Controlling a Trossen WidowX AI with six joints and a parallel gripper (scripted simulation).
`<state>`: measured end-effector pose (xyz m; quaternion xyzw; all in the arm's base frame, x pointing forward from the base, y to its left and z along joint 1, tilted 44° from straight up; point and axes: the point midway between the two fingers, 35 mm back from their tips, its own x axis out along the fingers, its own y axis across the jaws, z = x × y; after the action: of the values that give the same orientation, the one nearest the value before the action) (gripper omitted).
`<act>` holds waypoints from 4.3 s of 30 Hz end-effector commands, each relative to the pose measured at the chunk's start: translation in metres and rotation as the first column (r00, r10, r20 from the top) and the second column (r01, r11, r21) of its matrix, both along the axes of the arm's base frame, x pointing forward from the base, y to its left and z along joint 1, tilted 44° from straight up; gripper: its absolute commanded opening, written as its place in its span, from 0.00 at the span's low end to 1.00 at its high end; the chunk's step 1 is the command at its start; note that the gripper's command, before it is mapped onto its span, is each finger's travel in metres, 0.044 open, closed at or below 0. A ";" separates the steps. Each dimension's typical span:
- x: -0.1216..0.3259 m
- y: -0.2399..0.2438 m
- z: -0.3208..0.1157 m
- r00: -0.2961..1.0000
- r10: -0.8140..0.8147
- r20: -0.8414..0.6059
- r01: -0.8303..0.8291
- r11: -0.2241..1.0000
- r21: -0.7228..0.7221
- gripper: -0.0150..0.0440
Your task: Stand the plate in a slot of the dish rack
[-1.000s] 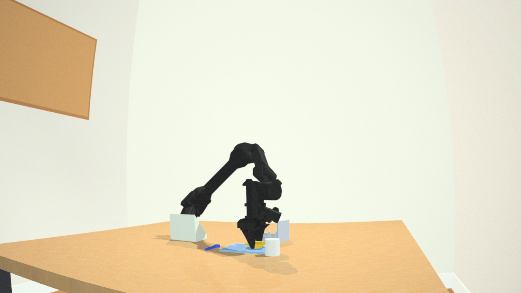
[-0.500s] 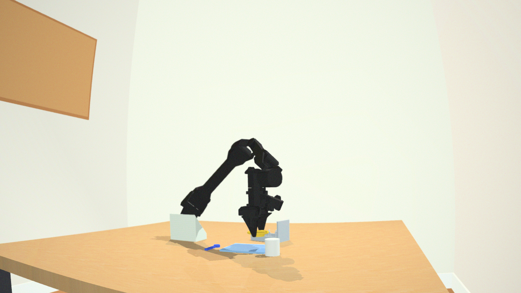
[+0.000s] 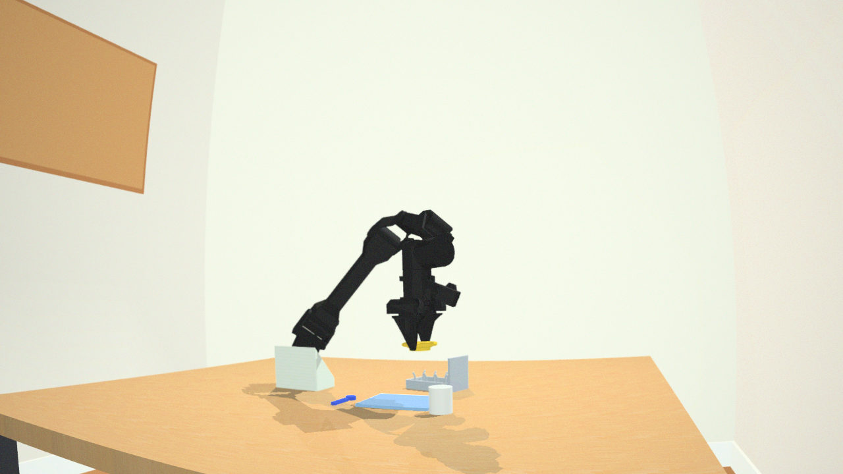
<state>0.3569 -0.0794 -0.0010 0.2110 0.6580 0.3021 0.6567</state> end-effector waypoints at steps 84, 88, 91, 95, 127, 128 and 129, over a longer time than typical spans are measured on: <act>-0.132 0.109 0.191 -0.279 -0.786 -0.552 0.718 0.211 -0.663 0.25; -0.134 0.113 0.177 -0.201 -0.849 -0.489 0.724 0.208 -0.658 0.25; -0.135 0.115 0.167 -0.142 -0.887 -0.438 0.731 0.205 -0.651 0.25; -0.135 0.117 0.154 -0.064 -0.928 -0.367 0.743 0.201 -0.639 0.25; -0.118 0.142 0.098 0.364 -0.901 0.236 0.890 0.262 -0.373 0.25; -0.117 0.143 0.098 0.368 -0.895 0.254 0.894 0.265 -0.361 0.25; -0.117 0.144 0.097 0.370 -0.888 0.272 0.898 0.268 -0.348 0.25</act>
<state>0.2393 0.0628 0.0978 0.3981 0.4823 -0.2837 0.7270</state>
